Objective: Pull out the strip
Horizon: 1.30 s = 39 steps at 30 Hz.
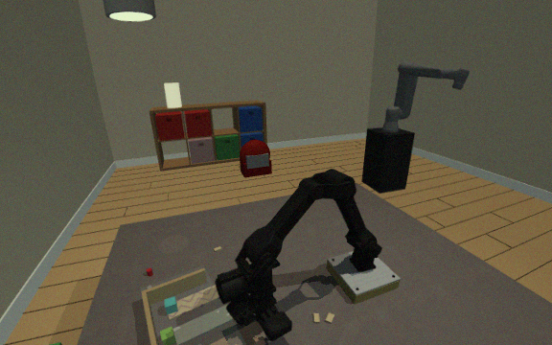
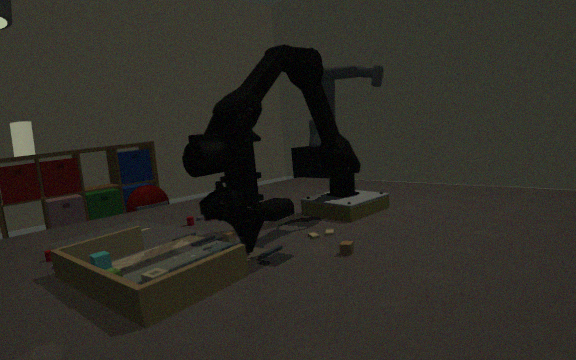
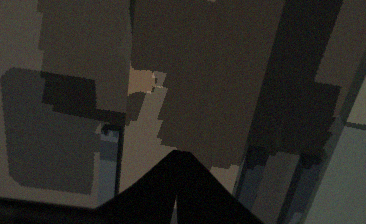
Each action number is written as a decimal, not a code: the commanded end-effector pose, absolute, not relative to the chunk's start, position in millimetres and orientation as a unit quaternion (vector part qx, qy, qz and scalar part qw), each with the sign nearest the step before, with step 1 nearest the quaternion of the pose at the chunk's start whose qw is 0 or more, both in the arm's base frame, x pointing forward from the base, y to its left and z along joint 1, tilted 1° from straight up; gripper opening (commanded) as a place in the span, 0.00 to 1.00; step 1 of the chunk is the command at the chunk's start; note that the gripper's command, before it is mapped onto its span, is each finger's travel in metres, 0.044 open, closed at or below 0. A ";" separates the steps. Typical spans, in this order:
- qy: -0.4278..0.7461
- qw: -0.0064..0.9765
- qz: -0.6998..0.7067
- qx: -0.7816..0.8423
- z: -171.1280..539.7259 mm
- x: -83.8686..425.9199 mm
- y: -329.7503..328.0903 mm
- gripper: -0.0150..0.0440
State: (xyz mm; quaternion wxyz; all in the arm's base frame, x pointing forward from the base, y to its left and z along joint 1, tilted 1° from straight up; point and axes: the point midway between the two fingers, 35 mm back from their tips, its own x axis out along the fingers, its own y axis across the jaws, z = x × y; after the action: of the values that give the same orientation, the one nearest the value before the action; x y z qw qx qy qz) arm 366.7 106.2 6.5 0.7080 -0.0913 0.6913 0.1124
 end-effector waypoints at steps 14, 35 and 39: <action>0.692 0.708 0.110 -0.092 3.1 367.2 105.9 0.25; 0.692 0.708 0.110 -0.092 1.4 358.4 103.6 0.25; 0.692 0.708 0.110 -0.092 0.9 352.2 102.0 0.25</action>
State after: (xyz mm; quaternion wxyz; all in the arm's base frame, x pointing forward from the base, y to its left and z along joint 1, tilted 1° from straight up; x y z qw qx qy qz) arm 361.0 104.8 6.0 0.7139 -0.0908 0.6851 0.1131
